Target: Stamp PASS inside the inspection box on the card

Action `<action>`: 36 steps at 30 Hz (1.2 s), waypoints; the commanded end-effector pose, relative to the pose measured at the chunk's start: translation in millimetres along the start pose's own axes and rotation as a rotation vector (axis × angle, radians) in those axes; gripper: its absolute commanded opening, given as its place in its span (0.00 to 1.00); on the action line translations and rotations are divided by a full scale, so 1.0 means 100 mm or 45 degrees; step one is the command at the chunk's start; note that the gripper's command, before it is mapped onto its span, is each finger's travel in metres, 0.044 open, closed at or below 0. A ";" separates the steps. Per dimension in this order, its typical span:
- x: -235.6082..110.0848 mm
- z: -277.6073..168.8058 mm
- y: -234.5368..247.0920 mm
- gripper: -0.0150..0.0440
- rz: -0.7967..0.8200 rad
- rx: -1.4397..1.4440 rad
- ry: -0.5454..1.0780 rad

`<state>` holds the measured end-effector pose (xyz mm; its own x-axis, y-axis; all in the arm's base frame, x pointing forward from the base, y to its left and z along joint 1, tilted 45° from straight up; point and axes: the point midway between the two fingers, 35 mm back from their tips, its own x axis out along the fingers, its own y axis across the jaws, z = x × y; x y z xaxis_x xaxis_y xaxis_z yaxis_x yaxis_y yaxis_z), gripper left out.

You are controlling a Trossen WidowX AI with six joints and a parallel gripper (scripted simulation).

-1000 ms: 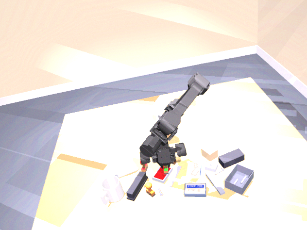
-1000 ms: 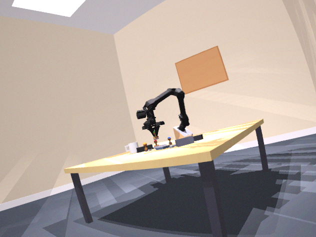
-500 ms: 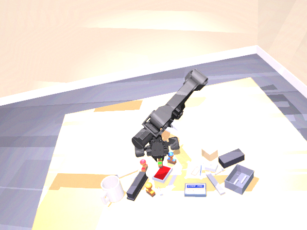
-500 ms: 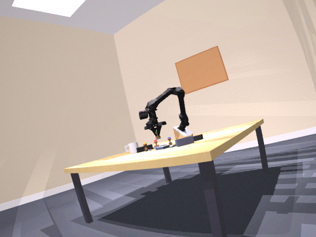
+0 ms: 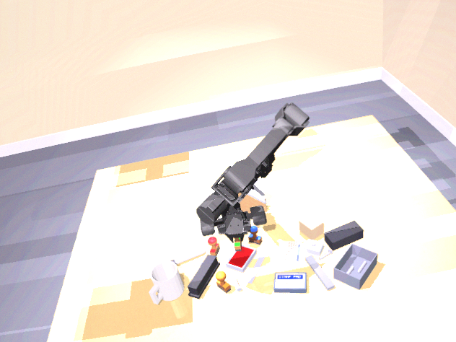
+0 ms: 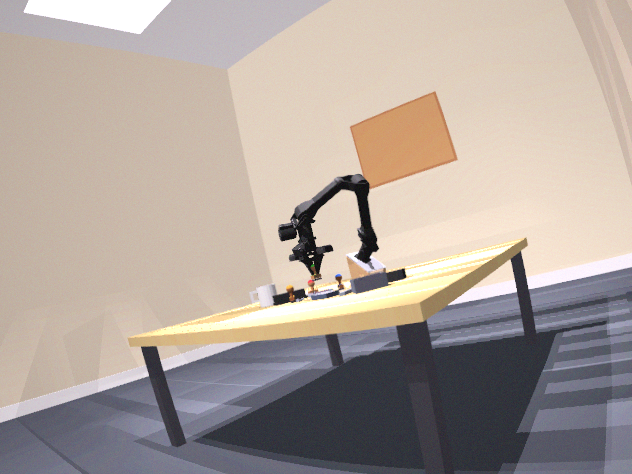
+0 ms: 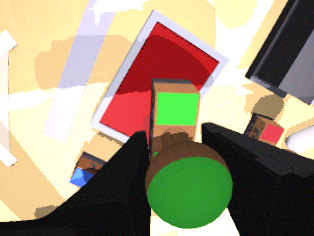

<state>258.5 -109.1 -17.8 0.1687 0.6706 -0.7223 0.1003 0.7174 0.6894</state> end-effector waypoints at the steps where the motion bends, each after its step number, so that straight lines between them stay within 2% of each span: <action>1: 0.04 -0.01 0.00 0.25 0.005 0.008 0.000; 36: 0.27 -0.01 0.00 0.25 0.008 0.005 0.000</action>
<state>262.9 -93.1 -35.4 0.1683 0.6708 -0.7223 0.0980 0.7177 0.6894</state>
